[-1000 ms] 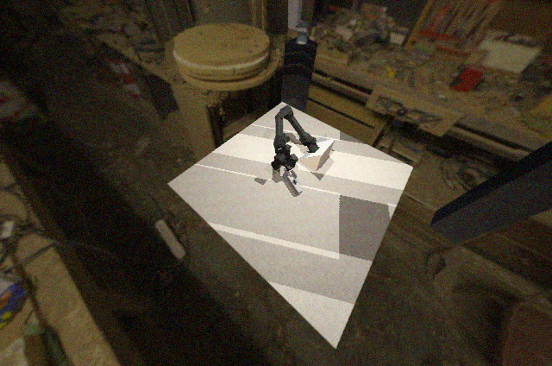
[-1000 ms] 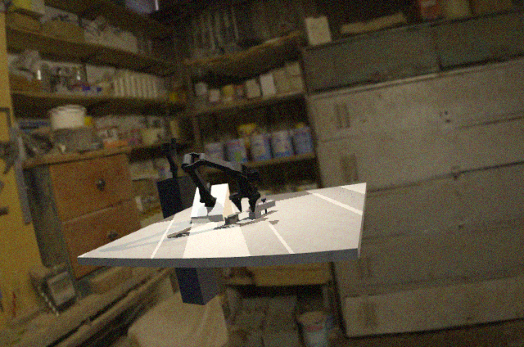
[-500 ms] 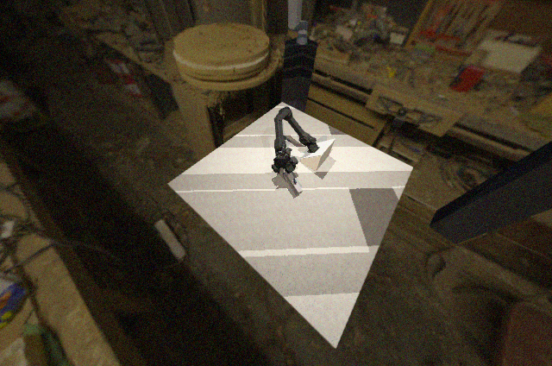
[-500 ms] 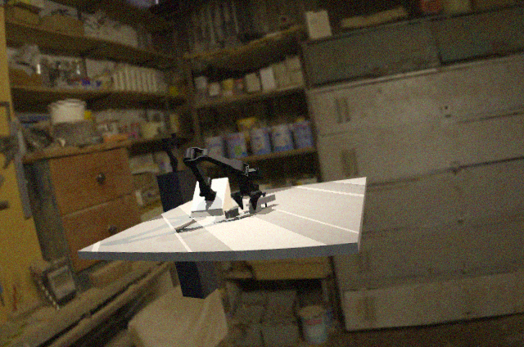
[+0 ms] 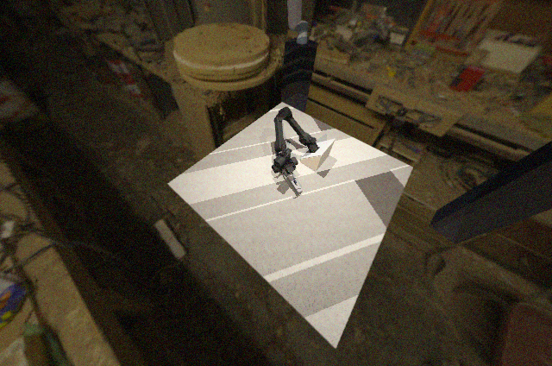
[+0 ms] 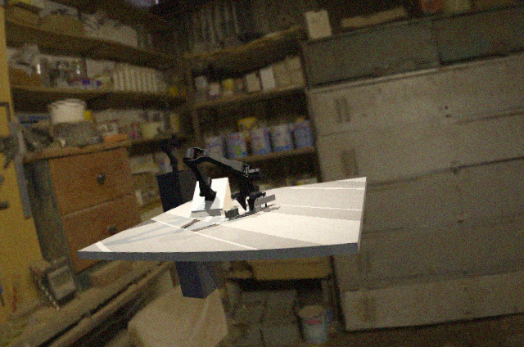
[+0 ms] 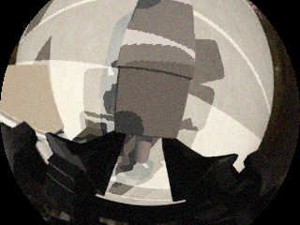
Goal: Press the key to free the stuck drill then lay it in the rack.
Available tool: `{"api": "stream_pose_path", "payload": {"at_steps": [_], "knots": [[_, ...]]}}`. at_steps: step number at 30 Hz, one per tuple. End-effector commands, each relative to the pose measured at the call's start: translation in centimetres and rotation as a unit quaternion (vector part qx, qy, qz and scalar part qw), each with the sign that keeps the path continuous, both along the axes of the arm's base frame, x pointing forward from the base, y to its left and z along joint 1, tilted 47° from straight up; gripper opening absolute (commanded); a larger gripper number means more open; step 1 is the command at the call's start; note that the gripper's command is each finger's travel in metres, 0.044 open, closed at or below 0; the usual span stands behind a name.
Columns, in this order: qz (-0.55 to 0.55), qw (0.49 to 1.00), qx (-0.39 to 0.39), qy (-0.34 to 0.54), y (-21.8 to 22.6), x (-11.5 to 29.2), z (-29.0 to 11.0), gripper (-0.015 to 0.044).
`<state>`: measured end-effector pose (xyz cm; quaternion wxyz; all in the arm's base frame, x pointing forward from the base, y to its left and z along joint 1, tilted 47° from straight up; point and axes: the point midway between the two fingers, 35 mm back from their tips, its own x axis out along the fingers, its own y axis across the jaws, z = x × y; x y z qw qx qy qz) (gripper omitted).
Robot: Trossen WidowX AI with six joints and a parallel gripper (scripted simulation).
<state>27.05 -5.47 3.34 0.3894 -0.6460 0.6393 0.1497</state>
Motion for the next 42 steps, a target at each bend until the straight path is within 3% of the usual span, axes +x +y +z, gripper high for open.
{"api": "stream_pose_path", "payload": {"at_steps": [1, 4, 11, 42], "knots": [[0.0, 1.0, 0.0, -0.001, 0.0, 0.0, 0.1, 0.0125], [0.0, 1.0, 0.0, -0.001, 0.0, 0.0, 0.1, 0.0046], [0.0, 1.0, 0.0, -0.001, 0.0, 0.0, 0.1, 0.0], [0.001, 1.0, -0.004, 0.004, -2.3, -1.1, 2.6, 0.0]]}}
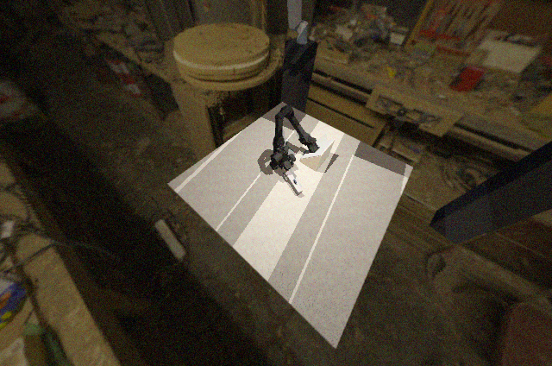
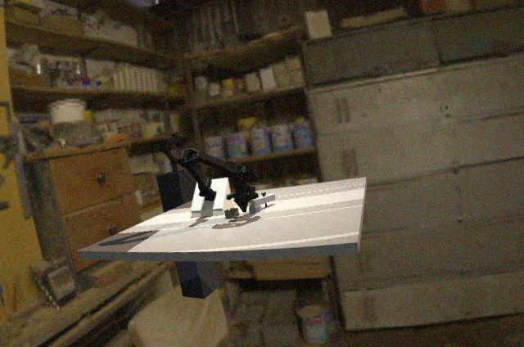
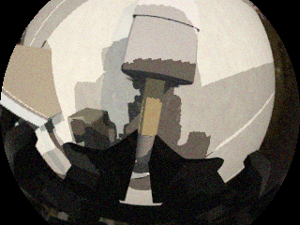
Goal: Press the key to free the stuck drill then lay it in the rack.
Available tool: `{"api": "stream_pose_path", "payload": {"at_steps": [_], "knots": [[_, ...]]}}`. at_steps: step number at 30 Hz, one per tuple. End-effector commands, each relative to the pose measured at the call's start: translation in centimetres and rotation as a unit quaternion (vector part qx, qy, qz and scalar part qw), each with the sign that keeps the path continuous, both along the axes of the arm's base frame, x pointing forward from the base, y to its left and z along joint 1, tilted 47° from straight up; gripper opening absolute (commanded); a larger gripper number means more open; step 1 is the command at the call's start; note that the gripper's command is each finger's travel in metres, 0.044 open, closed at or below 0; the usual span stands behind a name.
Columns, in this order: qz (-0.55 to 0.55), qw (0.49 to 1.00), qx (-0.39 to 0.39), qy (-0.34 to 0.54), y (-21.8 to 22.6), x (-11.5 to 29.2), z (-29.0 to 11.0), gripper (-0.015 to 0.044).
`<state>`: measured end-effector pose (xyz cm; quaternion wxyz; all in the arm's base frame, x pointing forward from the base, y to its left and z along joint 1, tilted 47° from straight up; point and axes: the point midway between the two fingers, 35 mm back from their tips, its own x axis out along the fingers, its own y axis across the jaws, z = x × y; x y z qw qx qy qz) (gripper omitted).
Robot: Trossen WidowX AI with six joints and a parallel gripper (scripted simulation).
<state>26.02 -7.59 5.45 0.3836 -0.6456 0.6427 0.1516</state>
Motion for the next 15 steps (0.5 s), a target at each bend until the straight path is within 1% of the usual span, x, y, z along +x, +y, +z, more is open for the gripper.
{"api": "stream_pose_path", "payload": {"at_steps": [1, 6, 7, 15], "knots": [[0.002, 1.0, -0.002, -0.002, -0.28, -0.13, 0.56, 0.0], [0.002, 1.0, -0.002, -0.002, -0.8, -0.37, 1.13, 0.0], [0.0, 1.0, -0.001, 0.0, -0.56, -0.25, 0.62, 0.0026], [0.0, 1.0, -0.001, 0.0, -0.56, -0.25, 0.62, 0.0236]]}}
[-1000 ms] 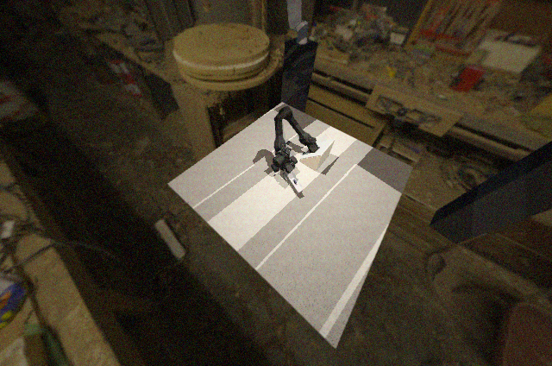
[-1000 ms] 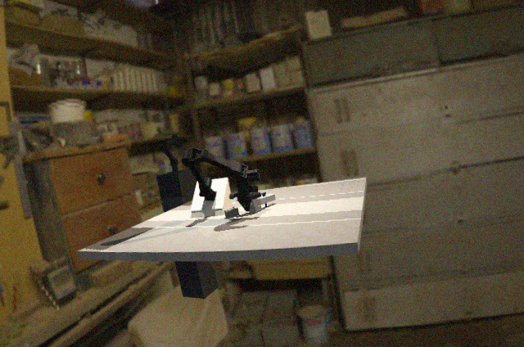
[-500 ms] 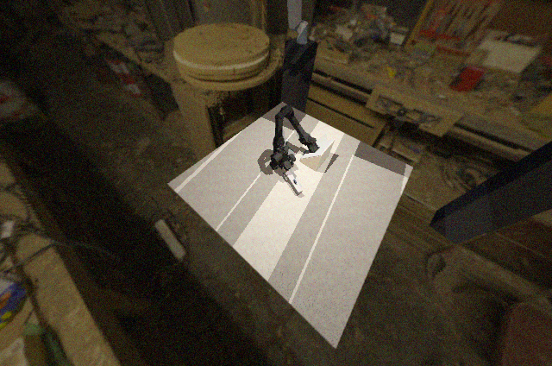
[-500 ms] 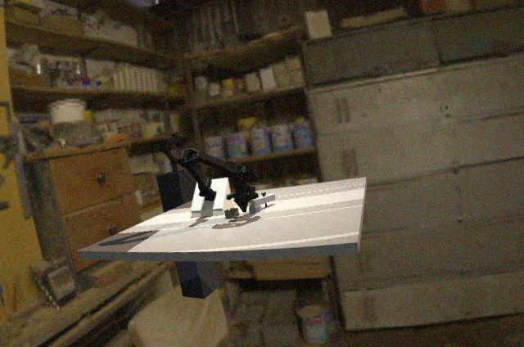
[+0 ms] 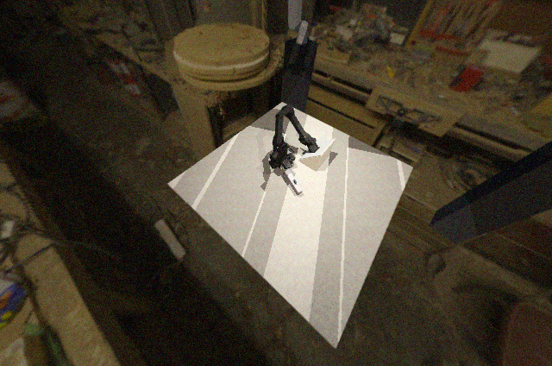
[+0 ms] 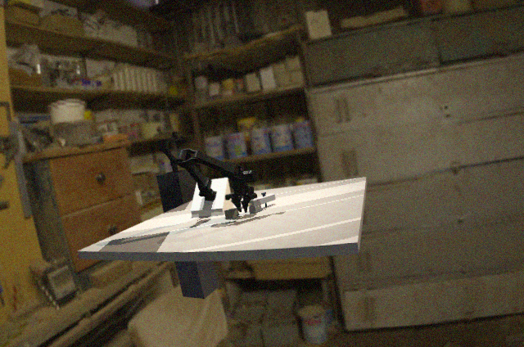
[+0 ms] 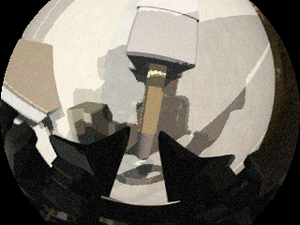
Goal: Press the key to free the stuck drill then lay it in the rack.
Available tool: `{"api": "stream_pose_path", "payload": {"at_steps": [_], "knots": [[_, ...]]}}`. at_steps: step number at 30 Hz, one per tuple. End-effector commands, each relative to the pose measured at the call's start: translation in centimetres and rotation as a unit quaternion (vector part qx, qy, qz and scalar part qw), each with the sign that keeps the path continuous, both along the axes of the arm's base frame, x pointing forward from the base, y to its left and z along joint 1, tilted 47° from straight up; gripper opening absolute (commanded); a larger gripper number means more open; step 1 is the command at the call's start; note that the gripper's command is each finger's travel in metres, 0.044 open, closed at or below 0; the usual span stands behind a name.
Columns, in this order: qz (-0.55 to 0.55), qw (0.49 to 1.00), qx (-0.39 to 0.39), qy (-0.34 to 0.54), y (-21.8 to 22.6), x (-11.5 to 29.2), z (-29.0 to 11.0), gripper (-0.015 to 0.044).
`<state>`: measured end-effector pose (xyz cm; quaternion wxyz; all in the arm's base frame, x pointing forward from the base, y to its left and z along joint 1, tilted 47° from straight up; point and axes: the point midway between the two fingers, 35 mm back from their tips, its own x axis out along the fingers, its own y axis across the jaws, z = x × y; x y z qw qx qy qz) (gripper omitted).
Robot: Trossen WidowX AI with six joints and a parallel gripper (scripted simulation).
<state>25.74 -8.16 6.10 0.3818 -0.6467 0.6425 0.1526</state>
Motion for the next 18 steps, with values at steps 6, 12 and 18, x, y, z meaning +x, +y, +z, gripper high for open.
{"api": "stream_pose_path", "payload": {"at_steps": [6, 12, 18], "knots": [[0.0, 1.0, 0.0, -0.003, 0.12, 0.12, -0.26, 0.0394], [0.001, 1.0, -0.001, -0.004, 0.28, 0.27, -0.51, 0.044], [0.001, 1.0, -0.001, -0.004, 0.43, 0.36, -0.74, 0.044]]}}
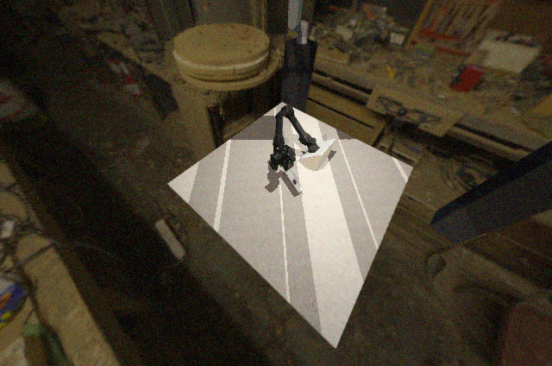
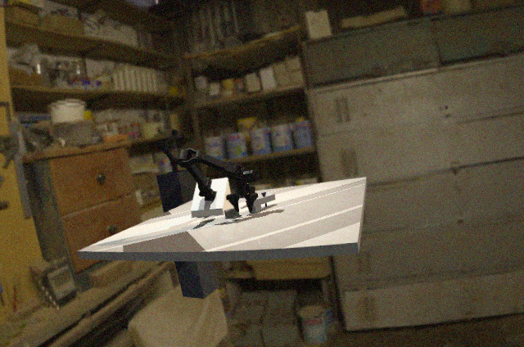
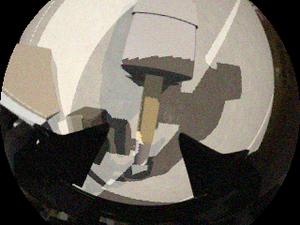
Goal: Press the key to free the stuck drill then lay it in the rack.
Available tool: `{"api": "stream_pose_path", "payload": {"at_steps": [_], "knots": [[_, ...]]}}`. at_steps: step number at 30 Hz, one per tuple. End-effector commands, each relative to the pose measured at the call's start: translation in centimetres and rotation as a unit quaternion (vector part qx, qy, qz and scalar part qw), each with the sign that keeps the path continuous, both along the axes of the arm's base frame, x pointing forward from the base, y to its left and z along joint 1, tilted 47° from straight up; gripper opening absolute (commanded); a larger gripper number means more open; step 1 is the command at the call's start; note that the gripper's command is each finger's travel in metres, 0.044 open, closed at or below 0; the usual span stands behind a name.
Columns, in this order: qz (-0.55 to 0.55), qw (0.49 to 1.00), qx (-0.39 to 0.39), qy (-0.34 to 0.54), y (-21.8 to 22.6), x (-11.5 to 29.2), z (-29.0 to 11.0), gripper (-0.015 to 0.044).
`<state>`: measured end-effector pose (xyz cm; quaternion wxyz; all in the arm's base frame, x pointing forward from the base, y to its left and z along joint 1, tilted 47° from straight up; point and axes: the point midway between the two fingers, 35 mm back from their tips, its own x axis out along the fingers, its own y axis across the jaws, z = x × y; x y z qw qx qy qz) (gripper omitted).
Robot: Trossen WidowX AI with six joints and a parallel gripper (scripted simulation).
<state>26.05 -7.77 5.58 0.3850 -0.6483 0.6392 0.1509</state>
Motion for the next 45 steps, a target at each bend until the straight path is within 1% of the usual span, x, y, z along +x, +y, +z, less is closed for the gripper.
{"api": "stream_pose_path", "payload": {"at_steps": [1, 18, 33, 40, 45], "knots": [[-0.001, 1.0, -0.001, 0.001, 0.06, 0.06, -0.26, 0.044], [-0.001, 1.0, -0.001, 0.001, 0.3, 0.27, -0.96, 0.044], [0.0, 1.0, 0.0, -0.001, 0.31, 0.28, -0.72, 0.0046], [0.0, 1.0, 0.0, -0.001, 0.31, 0.28, -0.72, 0.0], [-0.001, 1.0, -0.001, 0.001, 0.5, 0.15, -0.63, 0.0]]}}
